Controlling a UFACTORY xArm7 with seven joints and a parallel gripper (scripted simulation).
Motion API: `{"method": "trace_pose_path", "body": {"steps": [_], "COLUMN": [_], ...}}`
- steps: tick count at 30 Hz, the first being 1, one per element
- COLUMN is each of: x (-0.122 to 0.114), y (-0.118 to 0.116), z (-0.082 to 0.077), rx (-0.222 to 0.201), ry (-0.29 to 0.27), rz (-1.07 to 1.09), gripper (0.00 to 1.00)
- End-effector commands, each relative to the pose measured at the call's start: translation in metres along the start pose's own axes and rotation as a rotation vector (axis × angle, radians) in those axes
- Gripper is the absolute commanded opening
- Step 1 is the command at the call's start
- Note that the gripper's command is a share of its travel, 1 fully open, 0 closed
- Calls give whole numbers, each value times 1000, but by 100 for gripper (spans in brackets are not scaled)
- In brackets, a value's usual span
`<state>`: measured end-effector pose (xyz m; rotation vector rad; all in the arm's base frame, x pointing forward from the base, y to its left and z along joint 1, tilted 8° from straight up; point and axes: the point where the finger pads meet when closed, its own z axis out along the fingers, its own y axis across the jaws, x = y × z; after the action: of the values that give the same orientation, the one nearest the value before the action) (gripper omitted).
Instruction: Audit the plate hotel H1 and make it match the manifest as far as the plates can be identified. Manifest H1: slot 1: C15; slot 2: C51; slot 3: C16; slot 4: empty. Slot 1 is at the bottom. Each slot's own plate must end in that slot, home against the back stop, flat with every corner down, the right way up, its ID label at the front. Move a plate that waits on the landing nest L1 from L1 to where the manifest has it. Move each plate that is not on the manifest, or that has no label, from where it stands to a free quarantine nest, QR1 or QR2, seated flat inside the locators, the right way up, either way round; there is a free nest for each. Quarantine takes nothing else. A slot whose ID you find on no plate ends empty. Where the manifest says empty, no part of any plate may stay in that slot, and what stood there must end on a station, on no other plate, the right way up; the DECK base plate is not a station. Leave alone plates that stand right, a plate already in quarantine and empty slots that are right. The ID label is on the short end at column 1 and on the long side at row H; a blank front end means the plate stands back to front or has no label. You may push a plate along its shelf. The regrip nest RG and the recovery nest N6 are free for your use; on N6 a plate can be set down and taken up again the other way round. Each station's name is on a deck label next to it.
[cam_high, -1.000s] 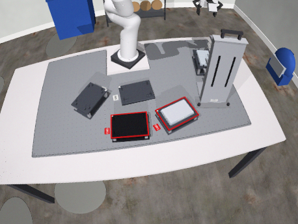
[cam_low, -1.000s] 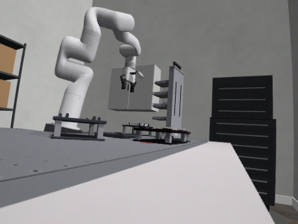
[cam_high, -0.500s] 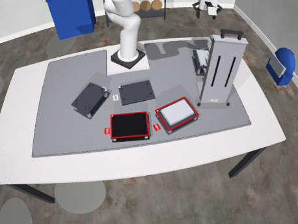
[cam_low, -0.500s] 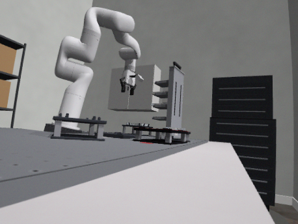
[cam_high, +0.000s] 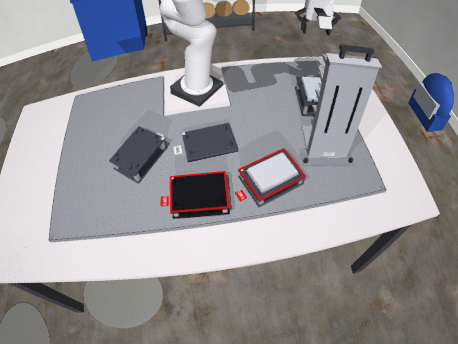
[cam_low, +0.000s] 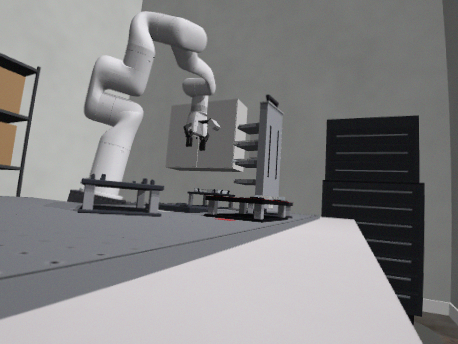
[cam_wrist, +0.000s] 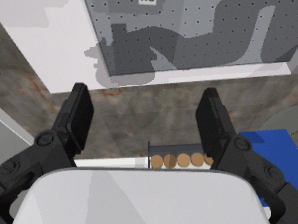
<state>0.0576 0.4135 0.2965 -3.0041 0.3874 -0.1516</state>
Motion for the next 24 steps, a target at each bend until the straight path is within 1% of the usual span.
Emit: {"method": "trace_pose_path", "body": {"steps": [1, 9, 11, 24], "x": [0, 0, 0, 0], "y": [-1, -1, -1, -1], "z": [5, 19, 19, 40], "rx": [3, 3, 3, 3], "ry": [-1, -1, -1, -1], "rz": [0, 0, 0, 0], "gripper": [100, 100, 100, 100]}}
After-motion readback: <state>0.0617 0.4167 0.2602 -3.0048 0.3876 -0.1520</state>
